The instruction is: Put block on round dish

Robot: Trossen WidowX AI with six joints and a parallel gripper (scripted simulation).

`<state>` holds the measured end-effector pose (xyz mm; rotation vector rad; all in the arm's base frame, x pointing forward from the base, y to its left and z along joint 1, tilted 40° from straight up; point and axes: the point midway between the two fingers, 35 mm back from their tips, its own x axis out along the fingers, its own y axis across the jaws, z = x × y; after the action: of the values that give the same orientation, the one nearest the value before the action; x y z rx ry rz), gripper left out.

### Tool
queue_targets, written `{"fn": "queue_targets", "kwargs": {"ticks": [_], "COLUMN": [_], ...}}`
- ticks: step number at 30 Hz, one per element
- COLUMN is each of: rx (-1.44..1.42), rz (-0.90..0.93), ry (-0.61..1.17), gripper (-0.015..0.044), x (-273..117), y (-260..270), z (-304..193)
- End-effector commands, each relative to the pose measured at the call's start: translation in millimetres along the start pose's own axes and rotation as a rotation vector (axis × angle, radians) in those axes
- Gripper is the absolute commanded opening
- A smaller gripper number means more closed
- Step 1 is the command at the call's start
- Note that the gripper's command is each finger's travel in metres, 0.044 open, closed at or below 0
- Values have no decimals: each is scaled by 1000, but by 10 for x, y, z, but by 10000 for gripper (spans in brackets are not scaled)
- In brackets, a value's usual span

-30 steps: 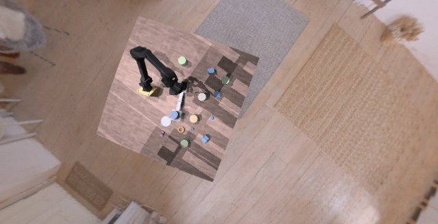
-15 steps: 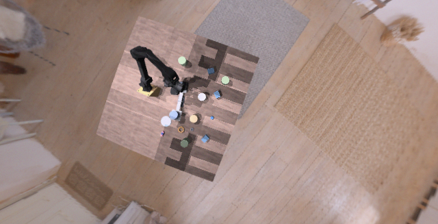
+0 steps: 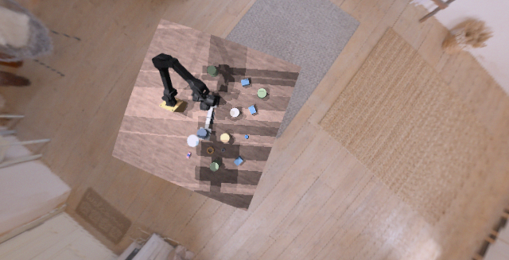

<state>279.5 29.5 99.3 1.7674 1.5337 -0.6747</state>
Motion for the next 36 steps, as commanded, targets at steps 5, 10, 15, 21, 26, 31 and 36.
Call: {"fn": "queue_targets", "kwargs": {"ticks": [5, 10, 15, 21, 26, 31, 36], "rx": [7, 7, 7, 7, 7, 7, 7], "rz": [-4, -4, -3, -3, -3, -3, -3], "ry": [-1, 0, 1, 2, 2, 2, 1], "gripper": [440, 440, 440, 414, 341, 308, 177], "x": [142, 222, 301, 354, 354, 354, 335], "y": [-12, -17, -23, -29, -29, -29, -24], "z": [4, 1, -4, -8, -8, -8, -5]}}
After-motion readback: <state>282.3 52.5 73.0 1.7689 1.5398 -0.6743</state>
